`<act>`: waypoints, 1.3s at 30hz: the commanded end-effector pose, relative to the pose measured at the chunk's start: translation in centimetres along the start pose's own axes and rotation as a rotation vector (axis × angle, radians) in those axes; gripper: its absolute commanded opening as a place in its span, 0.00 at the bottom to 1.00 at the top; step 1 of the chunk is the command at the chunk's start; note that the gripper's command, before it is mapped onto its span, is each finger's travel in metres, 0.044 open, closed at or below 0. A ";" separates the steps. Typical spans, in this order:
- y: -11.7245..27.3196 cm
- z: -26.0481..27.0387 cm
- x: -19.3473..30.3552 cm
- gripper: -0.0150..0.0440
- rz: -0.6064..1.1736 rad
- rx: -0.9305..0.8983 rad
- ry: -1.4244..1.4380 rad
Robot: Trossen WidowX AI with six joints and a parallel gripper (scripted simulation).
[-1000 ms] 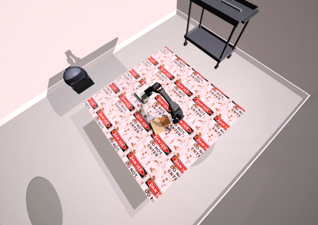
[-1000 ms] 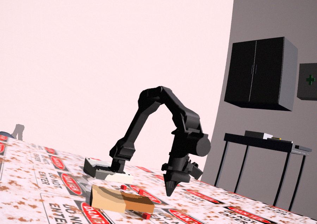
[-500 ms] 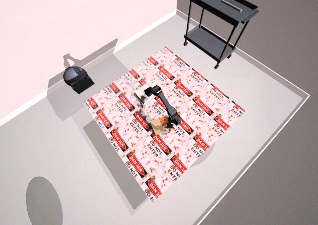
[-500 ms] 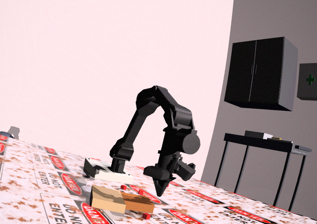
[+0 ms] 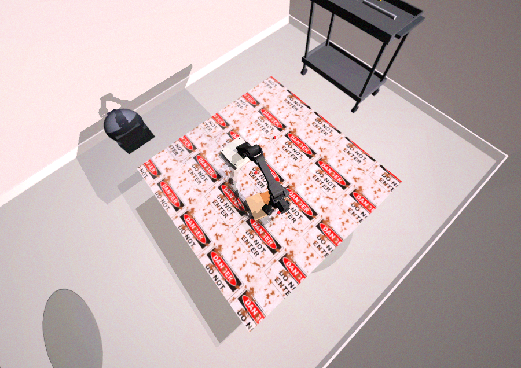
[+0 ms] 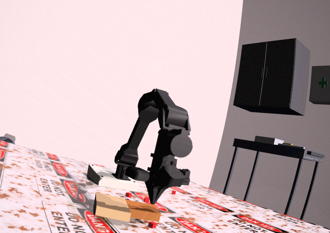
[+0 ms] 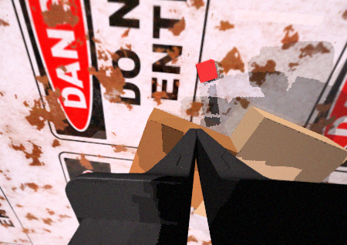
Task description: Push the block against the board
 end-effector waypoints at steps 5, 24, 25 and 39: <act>-0.2 -1.6 -0.1 0.25 0.005 -0.003 -0.163; -5.7 -1.7 0.7 0.25 0.006 -0.003 -0.187; -5.7 -1.7 0.8 0.25 0.006 -0.003 -0.187; -5.8 -1.3 2.5 0.25 0.008 -0.003 -0.187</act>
Point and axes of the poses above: the point midway between the two fingers, 35 mm back from their tips, its own y axis back along the fingers, its own z axis across the jaws, x = y × z, the point moved 8 cm from there along y, back along the fingers, and after that the axes turned 1 degree about y, right-handed, at the moved point
